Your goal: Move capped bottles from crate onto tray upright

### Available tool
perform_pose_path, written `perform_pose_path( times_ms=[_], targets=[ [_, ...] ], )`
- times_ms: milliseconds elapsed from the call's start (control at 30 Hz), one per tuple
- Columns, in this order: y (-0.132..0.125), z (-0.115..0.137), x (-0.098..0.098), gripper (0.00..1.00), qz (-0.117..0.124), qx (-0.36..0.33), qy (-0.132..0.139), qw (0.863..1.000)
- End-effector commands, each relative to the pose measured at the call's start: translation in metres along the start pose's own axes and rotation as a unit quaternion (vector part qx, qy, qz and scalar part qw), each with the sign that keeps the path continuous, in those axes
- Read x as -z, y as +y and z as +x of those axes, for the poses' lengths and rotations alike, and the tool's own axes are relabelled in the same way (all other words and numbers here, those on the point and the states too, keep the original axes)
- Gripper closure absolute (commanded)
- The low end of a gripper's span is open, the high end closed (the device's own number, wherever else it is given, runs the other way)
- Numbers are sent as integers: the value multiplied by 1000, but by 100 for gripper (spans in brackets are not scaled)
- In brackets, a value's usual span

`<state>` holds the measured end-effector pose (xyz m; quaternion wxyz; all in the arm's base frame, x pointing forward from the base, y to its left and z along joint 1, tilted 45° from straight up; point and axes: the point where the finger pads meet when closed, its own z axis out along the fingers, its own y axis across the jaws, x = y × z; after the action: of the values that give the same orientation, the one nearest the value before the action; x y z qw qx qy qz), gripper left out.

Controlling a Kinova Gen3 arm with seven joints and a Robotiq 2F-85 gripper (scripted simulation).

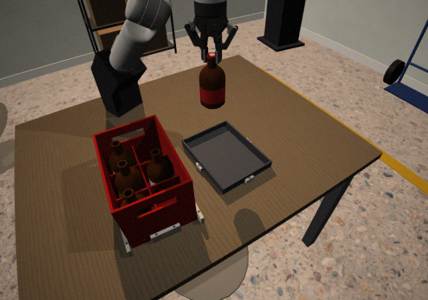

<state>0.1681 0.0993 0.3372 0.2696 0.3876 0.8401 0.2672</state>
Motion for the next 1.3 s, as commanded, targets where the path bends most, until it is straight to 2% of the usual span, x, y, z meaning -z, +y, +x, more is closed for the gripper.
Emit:
perform_pose_path(
  times_ms=[0, 233, 733, 833, 1267],
  targets=[
    [5, 2, 1, 100, -3, -5, -1, 1000],
    [8, 3, 2, 100, -4, -7, -2, 1000],
    [5, 2, -29, 100, -4, -7, -2, 1000],
    [6, 2, -27, 100, -5, -7, -4, 1000],
    [4, 3, -53, 100, -4, -7, -2, 1000]
  ],
)
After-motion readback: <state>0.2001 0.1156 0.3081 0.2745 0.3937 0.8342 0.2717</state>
